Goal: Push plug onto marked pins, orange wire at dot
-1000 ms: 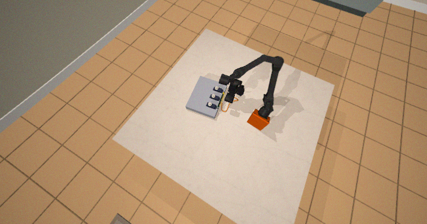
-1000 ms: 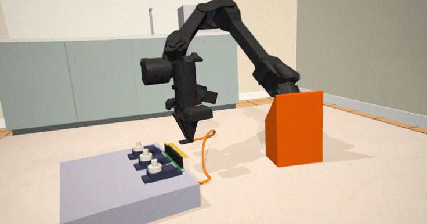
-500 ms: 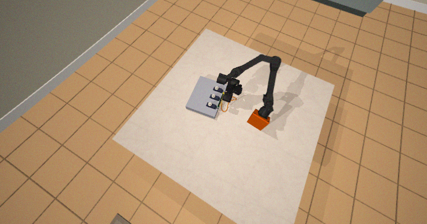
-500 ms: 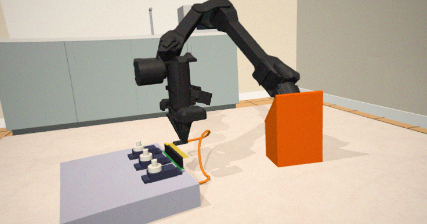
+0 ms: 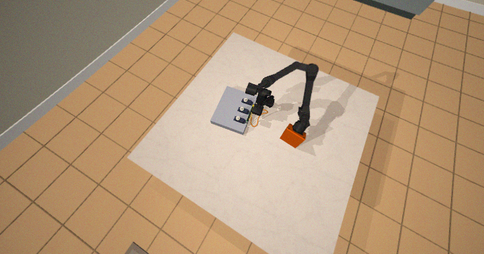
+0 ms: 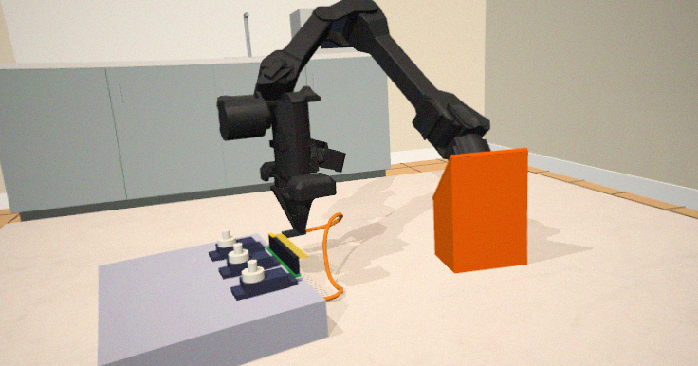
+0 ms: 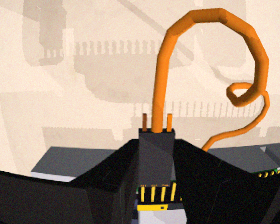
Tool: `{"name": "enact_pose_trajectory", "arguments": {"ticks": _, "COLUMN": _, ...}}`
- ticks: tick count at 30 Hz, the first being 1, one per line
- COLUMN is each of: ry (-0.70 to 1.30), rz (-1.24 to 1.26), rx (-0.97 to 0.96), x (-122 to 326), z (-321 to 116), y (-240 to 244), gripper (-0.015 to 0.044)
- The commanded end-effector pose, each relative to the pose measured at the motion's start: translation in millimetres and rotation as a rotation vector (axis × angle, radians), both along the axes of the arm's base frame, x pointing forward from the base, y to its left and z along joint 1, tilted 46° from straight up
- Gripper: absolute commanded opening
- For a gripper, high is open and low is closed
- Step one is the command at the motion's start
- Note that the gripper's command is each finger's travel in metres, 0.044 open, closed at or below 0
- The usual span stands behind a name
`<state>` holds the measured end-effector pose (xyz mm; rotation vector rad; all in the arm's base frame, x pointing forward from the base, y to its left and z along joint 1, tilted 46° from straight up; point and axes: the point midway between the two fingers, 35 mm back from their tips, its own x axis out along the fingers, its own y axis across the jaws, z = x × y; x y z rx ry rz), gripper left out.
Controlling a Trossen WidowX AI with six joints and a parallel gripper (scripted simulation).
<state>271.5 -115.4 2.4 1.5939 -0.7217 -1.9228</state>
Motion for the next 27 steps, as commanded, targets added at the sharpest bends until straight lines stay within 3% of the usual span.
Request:
{"name": "enact_pose_trajectory", "arguments": {"ticks": 1, "ry": 0.003, "rz": 0.002, "rx": -0.002, "x": 3, "z": 0, "y": 0, "gripper": 0.0000}}
{"name": "enact_pose_trajectory", "arguments": {"ticks": 24, "ry": 0.002, "rz": 0.002, "rx": -0.002, "x": 17, "z": -4, "y": 1, "gripper": 0.0000}}
{"name": "enact_pose_trajectory", "arguments": {"ticks": 27, "ry": 0.002, "rz": 0.002, "rx": -0.002, "x": 16, "z": -4, "y": -3, "gripper": 0.0079}}
